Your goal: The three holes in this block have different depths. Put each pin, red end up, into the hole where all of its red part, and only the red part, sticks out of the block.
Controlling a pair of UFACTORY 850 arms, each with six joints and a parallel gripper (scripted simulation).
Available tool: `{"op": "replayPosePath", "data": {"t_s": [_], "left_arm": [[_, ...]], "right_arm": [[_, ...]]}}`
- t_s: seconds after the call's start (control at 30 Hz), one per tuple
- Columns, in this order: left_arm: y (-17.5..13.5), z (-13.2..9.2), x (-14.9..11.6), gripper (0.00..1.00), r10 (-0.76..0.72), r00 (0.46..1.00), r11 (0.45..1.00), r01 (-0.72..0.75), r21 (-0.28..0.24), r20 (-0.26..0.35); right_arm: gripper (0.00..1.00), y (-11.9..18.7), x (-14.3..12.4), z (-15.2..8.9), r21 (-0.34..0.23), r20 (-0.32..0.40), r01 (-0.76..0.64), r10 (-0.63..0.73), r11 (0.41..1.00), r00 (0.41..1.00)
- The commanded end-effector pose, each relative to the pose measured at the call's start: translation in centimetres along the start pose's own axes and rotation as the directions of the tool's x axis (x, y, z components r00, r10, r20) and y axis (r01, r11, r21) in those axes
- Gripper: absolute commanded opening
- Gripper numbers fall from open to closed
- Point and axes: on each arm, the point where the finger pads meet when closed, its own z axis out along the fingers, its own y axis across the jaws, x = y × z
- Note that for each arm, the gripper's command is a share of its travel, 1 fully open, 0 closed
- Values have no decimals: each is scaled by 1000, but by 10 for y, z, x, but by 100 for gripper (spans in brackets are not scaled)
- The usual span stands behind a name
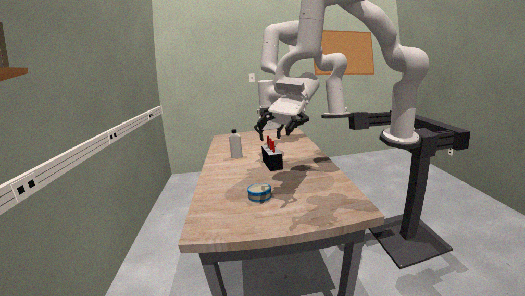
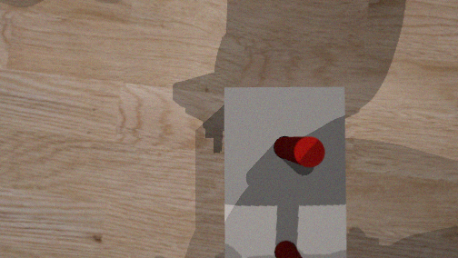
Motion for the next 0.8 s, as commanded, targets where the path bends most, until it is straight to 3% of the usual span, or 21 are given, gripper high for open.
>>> {"op": "replayPosePath", "data": {"t_s": [0.0, 0.77], "left_arm": [[1, 0, 1, 100, -1, 1000, 1000, 1, -1, -2], [1, 0, 1, 100, -1, 1000, 1000, 1, -1, -2]], "right_arm": [[100, -1, 0, -3, 2, 1, 0, 0, 1000, 1000], [100, -1, 0, -19, 2, 1, 0, 0, 1000, 1000]]}}
